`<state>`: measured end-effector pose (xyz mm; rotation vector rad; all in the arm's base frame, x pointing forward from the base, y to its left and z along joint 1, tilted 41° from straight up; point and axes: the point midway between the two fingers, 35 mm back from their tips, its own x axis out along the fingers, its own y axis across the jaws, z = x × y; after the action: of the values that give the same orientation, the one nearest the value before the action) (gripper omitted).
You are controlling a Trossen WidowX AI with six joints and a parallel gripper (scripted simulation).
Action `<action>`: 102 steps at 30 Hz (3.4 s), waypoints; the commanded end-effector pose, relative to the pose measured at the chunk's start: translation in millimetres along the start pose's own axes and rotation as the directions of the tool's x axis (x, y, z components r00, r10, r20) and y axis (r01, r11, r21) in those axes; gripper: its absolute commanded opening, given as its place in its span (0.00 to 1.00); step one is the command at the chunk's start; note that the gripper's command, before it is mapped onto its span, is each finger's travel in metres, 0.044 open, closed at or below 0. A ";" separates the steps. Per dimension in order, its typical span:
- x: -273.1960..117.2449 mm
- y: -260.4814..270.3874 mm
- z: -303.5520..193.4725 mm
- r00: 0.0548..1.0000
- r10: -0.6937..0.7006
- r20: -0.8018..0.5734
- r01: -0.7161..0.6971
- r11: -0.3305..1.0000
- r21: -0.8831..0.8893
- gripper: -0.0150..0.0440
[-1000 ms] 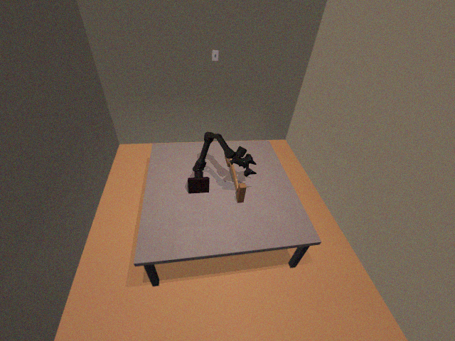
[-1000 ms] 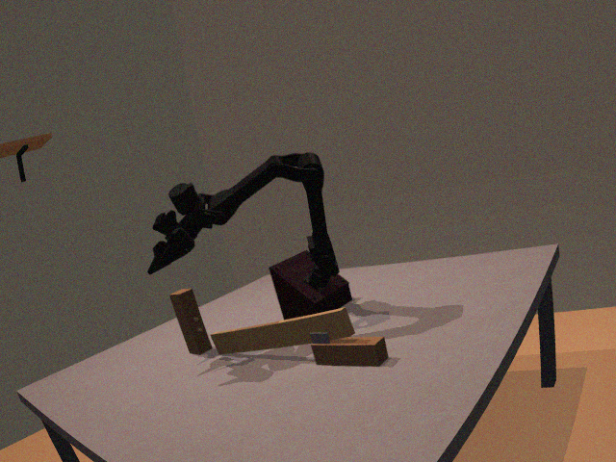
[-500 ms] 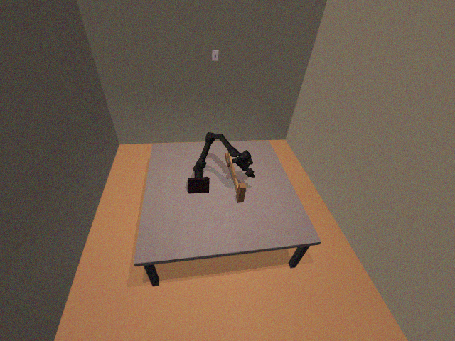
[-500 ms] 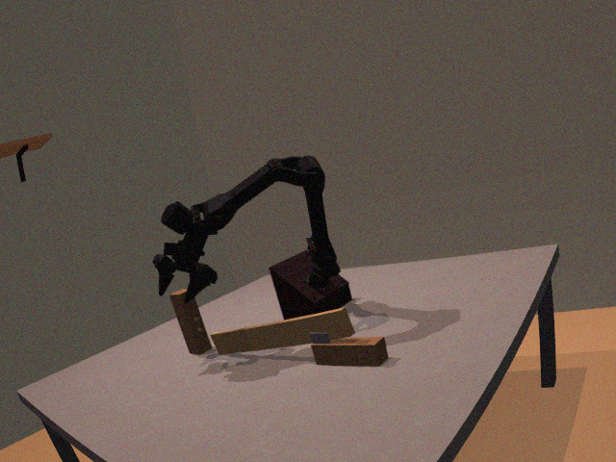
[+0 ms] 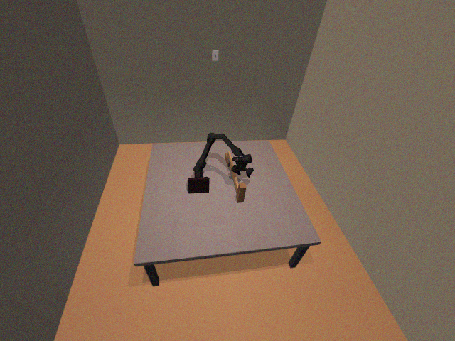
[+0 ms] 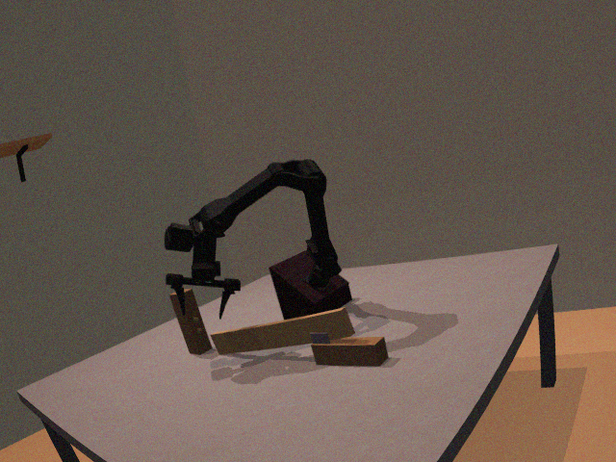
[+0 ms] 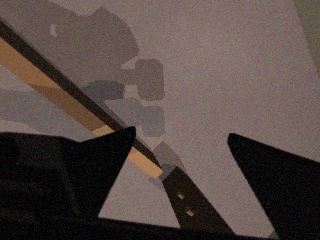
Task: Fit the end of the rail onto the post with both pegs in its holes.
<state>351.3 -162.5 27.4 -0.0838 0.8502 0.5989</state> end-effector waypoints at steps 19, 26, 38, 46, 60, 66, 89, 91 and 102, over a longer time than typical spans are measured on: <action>6.0 79.1 0.1 0.920 0.328 -0.214 -0.384 0.654 -0.652 1.00; 9.9 79.9 -0.8 0.920 0.327 -0.214 -0.384 0.654 -0.652 1.00; 28.4 85.1 -4.5 0.921 0.327 -0.214 -0.384 0.654 -0.652 1.00; 40.3 89.2 -7.2 0.921 0.327 -0.214 -0.384 0.654 -0.652 1.00; 60.3 97.5 -12.1 0.920 0.328 -0.212 -0.383 0.654 -0.652 1.00; 68.5 101.5 -14.3 0.920 0.329 -0.211 -0.384 0.654 -0.652 1.00; 70.4 102.5 -14.8 0.920 0.329 -0.211 -0.384 0.654 -0.652 0.31; 70.4 102.5 -14.8 0.920 0.329 -0.211 -0.384 0.654 -0.652 0.29; 70.4 102.5 -14.8 0.920 0.329 -0.211 -0.384 0.654 -0.652 0.25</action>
<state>322.9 -50.6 -16.8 -0.6428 0.6797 1.2846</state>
